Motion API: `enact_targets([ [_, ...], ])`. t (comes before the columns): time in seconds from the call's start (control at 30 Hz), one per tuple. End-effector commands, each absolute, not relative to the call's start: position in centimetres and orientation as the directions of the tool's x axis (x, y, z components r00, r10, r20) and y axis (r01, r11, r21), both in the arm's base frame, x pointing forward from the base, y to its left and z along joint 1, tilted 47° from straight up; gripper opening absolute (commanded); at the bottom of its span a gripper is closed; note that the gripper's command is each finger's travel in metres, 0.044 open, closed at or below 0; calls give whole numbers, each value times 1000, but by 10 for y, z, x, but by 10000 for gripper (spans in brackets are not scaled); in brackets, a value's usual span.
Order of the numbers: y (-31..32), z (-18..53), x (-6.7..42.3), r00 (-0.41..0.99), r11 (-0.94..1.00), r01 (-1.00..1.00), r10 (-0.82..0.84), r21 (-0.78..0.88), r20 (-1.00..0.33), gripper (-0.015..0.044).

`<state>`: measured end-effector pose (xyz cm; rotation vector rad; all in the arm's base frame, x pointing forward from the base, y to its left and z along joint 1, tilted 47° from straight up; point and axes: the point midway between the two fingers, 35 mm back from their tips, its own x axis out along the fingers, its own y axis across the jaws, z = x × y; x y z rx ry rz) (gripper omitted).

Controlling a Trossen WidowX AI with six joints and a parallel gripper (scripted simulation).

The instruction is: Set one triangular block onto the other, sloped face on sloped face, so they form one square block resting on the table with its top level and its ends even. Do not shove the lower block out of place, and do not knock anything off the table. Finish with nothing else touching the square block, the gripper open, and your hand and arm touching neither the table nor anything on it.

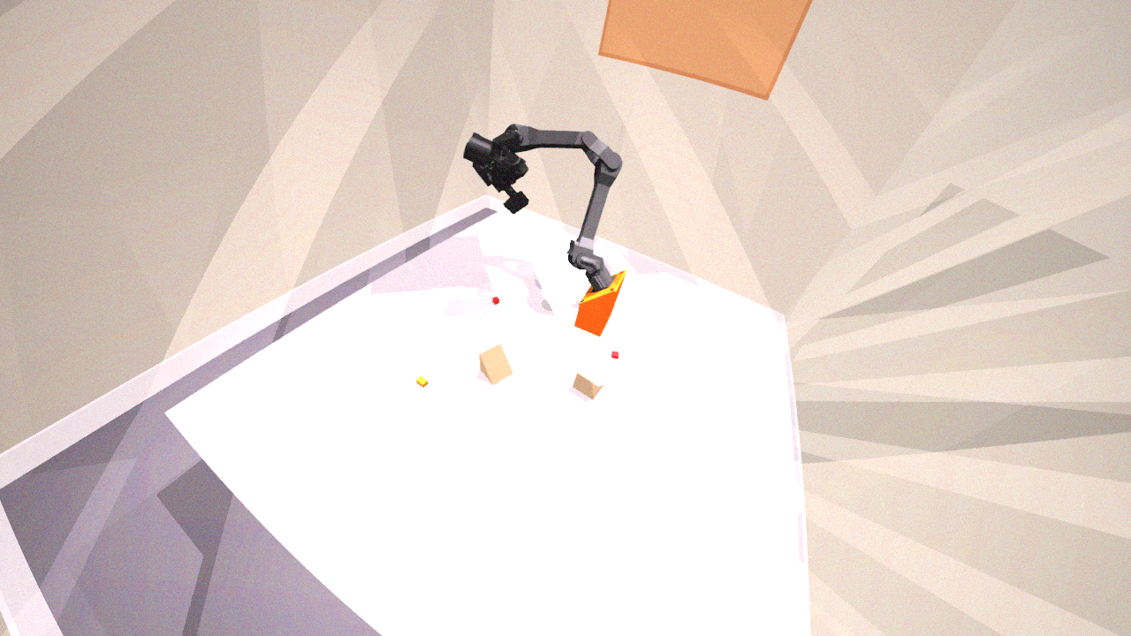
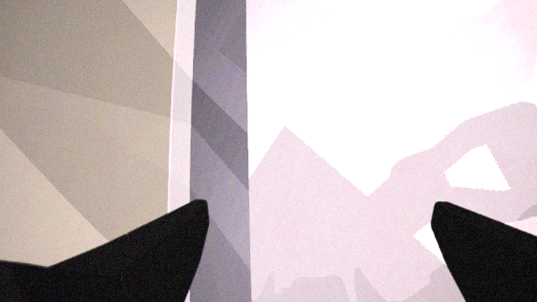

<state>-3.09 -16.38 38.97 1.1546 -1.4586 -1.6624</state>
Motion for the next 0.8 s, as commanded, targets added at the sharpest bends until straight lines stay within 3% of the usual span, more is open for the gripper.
enact_targets([
  [0.0, -164, 389, -30, -410, -186, -83, -889, 979, -203, 426],
  [0.13, -178, 382, -2, -337, -241, -19, -912, 970, -234, 440],
  [0.5, -200, 329, 149, -6, -386, 284, -916, 878, -401, 440],
  [0.77, -173, 266, 245, 97, -390, 571, -841, 722, -532, 440],
])
